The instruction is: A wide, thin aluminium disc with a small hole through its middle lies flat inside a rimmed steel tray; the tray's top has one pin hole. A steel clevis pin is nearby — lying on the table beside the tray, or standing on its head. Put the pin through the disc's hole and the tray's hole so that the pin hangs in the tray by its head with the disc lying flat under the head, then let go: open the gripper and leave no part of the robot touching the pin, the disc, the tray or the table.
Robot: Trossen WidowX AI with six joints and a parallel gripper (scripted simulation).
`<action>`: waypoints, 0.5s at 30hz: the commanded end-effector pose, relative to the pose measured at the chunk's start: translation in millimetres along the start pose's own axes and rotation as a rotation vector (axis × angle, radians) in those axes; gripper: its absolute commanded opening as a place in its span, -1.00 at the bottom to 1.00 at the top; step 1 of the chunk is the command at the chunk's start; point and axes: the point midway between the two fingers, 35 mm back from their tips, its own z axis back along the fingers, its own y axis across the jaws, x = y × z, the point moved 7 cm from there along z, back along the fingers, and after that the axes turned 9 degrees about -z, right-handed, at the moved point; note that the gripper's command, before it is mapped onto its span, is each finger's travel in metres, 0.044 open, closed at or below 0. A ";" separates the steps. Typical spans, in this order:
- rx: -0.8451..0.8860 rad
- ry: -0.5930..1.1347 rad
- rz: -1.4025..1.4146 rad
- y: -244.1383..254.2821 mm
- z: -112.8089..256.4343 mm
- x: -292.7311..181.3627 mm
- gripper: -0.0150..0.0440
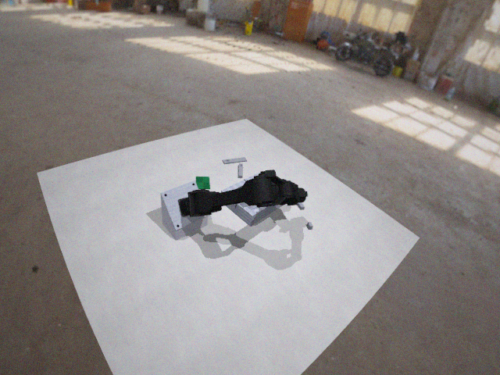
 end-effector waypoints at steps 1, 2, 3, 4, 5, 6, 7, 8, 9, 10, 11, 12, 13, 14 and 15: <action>-0.006 0.003 -0.001 -2.3 0.0 0.4 -0.49; -0.006 0.003 -0.001 -2.5 -0.1 0.5 -0.49; -0.006 0.003 -0.001 -2.7 -0.1 0.6 -0.49; -0.006 0.003 -0.001 -2.9 -0.2 0.7 -0.49; -0.006 0.003 -0.001 -3.1 -0.3 0.7 -0.49; -0.006 0.003 -0.001 -3.3 -0.3 0.8 -0.49; -0.006 0.003 -0.001 -3.5 -0.4 0.8 -0.49; -0.006 0.003 -0.001 -3.7 -0.5 0.9 -0.49; -0.006 0.003 -0.001 -3.8 -0.5 1.0 -0.49; -0.006 0.003 -0.001 -4.0 -0.6 1.0 -0.49; -0.006 0.003 -0.001 -4.2 -0.6 1.1 -0.49; -0.006 0.003 -0.001 -4.4 -0.7 1.1 -0.49; -0.006 0.003 -0.001 -4.6 -0.7 1.2 -0.49; -0.006 0.003 -0.001 -4.7 -0.8 1.2 -0.49; -0.006 0.003 -0.001 -4.9 -0.8 1.3 -0.49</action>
